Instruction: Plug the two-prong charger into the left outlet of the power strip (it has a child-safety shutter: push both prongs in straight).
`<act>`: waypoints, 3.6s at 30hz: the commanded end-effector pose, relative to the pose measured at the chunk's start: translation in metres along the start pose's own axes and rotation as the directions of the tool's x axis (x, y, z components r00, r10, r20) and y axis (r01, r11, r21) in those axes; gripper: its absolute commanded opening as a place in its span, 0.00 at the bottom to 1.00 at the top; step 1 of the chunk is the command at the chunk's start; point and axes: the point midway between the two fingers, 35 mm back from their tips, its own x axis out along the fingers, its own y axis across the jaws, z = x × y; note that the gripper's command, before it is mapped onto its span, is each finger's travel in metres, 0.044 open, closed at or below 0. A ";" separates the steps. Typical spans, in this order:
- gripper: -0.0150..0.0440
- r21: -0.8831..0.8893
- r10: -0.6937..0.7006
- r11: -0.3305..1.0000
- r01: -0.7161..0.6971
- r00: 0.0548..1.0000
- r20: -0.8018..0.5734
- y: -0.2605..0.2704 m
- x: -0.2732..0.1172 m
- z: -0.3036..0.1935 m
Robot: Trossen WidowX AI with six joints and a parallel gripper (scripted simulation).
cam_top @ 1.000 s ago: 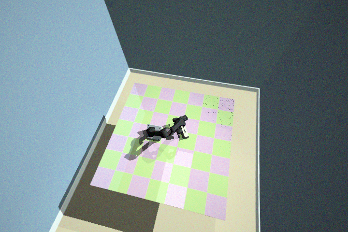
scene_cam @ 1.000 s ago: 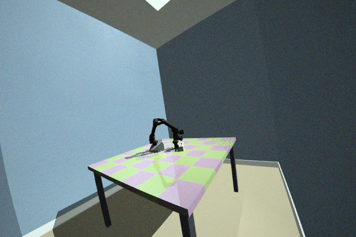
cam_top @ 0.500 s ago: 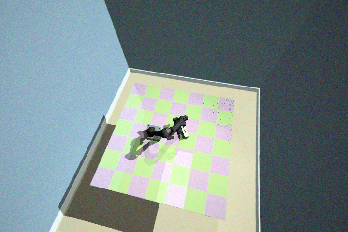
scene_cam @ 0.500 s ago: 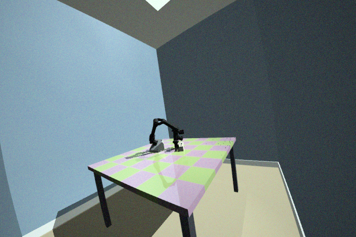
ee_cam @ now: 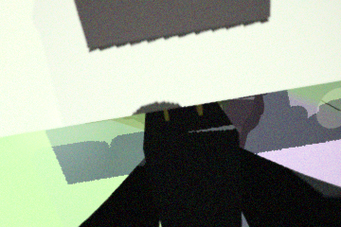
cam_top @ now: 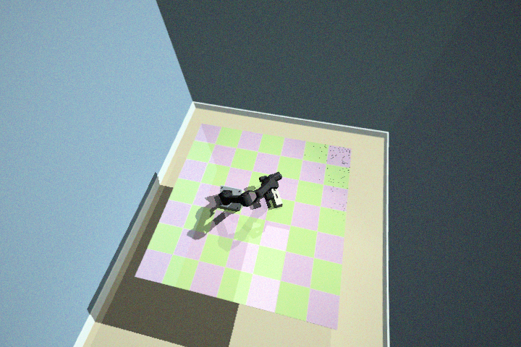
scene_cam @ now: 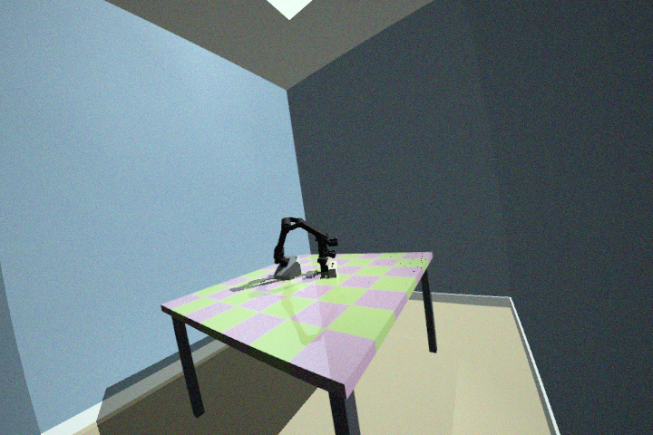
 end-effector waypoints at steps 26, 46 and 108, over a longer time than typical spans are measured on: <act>0.25 -0.005 -0.005 1.000 0.005 1.000 0.001 -0.001 -0.001 0.010; 0.25 -0.004 -0.005 1.000 0.005 1.000 0.001 -0.001 -0.002 0.017; 0.25 -0.004 -0.005 1.000 0.005 1.000 0.001 -0.001 -0.001 0.020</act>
